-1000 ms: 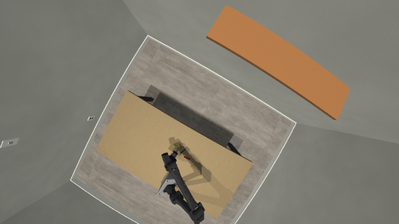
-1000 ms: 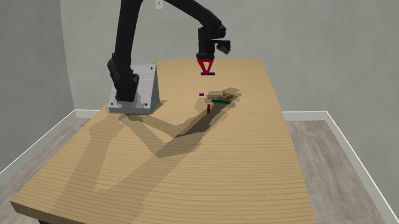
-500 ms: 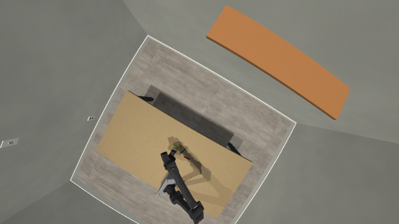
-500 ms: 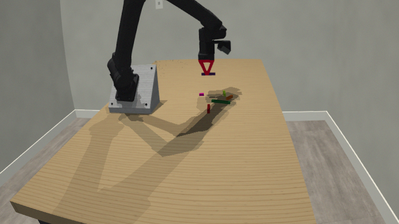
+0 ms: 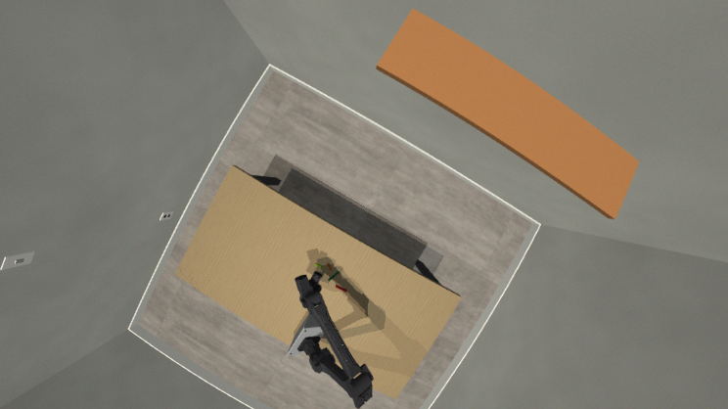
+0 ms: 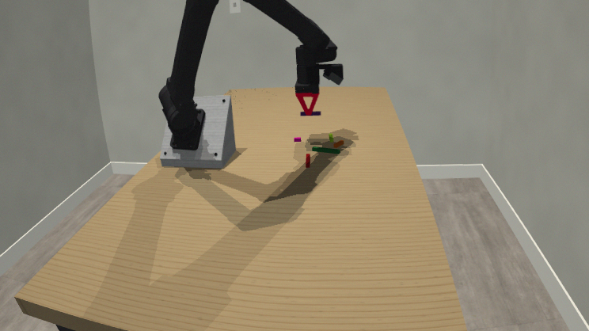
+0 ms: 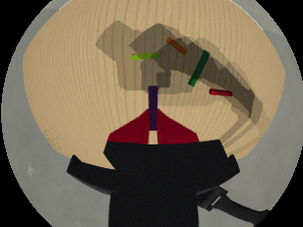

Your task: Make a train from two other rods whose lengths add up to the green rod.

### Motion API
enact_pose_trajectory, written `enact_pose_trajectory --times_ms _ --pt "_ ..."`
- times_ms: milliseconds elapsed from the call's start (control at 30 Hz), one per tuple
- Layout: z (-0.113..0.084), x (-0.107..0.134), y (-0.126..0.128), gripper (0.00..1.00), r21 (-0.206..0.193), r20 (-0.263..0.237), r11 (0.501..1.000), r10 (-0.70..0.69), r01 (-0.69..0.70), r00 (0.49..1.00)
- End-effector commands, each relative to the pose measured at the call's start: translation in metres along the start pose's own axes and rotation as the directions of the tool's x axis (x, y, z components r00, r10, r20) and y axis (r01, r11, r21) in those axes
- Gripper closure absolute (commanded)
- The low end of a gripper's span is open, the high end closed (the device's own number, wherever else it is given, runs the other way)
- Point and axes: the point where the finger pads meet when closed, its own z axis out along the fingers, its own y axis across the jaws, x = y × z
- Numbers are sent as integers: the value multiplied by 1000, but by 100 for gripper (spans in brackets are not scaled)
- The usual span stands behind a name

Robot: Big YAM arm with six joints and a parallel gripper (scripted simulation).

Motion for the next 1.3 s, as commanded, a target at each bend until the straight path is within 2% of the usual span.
enact_pose_trajectory --times_ms 0,300,367,400,433,467,600,733,833,1267 --pt "18 -1 1 97 -2 -1 1000 -9 9 1000" --pt "57 -1 1 97 -1 -2 1000 -10 10 1000" --pt "57 -1 1 97 -1 -2 1000 -10 10 1000" --pt "45 -4 6 97 -8 38 1000 -20 21 999" --pt "50 -2 7 97 -5 34 1000 -25 25 999" --pt "64 0 2 97 0 3 1000 -14 14 1000" --pt "73 0 1 97 0 -2 1000 -10 10 1000" --pt "61 -3 7 97 -7 34 1000 -24 24 999" --pt "62 -10 4 97 -15 29 1000 -2 2 1000" --pt "62 -10 4 97 -15 29 1000 1 -1 1000"
